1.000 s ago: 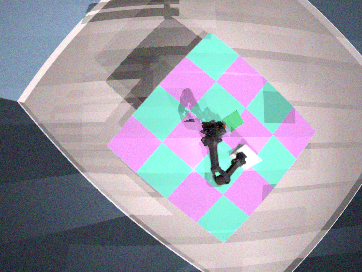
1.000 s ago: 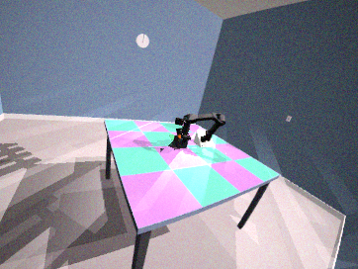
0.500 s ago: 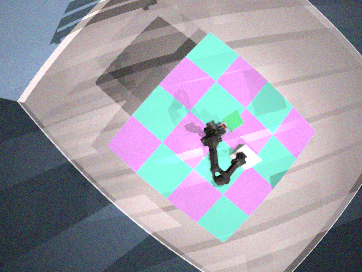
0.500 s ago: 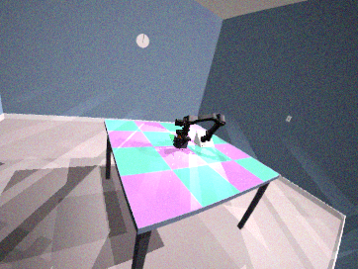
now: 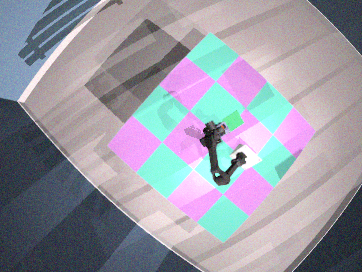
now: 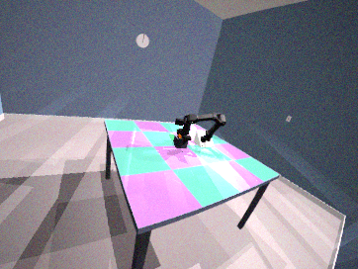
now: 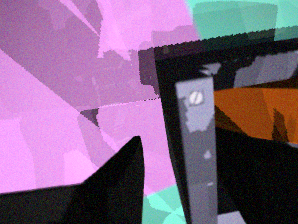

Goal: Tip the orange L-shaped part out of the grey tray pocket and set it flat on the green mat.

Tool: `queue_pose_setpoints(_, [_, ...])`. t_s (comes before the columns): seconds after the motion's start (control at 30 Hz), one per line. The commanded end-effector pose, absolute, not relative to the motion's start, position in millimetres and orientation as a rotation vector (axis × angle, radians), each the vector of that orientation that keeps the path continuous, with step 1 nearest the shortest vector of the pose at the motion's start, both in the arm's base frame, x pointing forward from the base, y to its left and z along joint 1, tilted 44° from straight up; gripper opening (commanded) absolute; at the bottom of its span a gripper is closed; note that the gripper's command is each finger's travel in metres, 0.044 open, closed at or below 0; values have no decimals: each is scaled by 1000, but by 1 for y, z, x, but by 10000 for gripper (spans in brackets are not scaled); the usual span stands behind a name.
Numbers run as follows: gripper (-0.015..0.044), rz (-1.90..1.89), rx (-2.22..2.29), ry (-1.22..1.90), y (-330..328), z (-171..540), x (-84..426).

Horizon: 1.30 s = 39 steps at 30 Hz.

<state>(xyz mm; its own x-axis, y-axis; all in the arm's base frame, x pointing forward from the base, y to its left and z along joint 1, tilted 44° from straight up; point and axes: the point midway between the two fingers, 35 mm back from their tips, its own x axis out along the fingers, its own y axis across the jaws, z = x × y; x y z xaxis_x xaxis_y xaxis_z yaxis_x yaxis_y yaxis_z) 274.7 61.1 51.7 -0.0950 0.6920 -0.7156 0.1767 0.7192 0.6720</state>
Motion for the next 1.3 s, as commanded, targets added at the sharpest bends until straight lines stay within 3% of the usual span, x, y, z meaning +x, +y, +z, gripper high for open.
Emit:
queue_pose_setpoints(0.0, [180, 496, 704, 1630, 51, 62, 279])
queue_pose_setpoints(0.27, [180, 496, 704, 1632, -14, 115, 282])
queue_pose_setpoints(1.2, [180, 486, 708, 1611, -12, 115, 284])
queue_pose_setpoints(1.27, [233, 518, 677, 1597, -14, 114, 284])
